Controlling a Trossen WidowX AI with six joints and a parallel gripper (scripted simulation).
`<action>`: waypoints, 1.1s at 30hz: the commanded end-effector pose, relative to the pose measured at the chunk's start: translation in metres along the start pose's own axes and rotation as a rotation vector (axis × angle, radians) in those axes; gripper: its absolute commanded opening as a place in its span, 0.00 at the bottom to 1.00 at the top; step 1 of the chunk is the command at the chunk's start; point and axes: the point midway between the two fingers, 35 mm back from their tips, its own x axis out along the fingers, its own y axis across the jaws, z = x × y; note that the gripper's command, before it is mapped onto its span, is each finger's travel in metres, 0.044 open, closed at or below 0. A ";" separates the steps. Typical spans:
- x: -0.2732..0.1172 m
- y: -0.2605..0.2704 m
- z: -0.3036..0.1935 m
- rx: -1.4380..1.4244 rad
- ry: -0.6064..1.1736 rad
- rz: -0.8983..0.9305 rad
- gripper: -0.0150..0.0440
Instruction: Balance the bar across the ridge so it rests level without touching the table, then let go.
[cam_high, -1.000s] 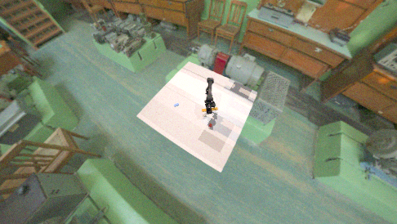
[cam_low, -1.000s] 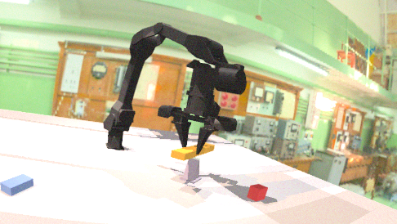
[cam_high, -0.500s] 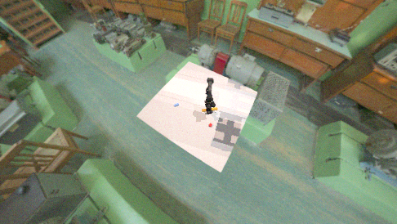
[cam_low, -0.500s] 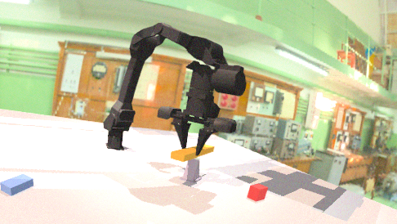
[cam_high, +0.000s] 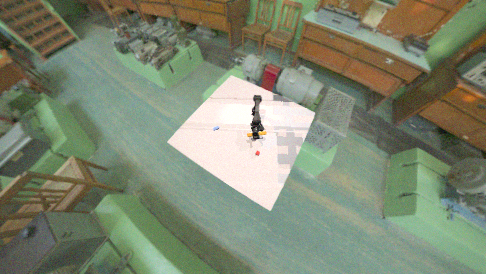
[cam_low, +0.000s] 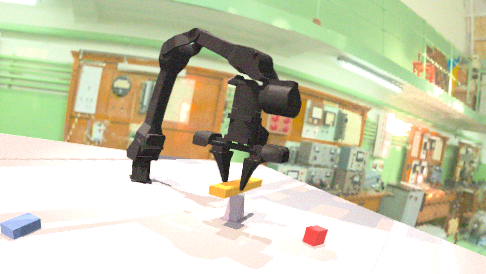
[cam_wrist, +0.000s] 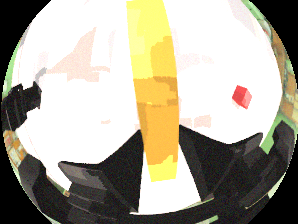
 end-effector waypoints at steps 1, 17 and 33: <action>0.000 0.000 0.001 -0.003 -0.005 -0.003 0.25; 0.002 0.000 0.001 -0.003 -0.005 -0.003 0.25; 0.003 0.000 0.001 -0.003 -0.005 -0.003 0.25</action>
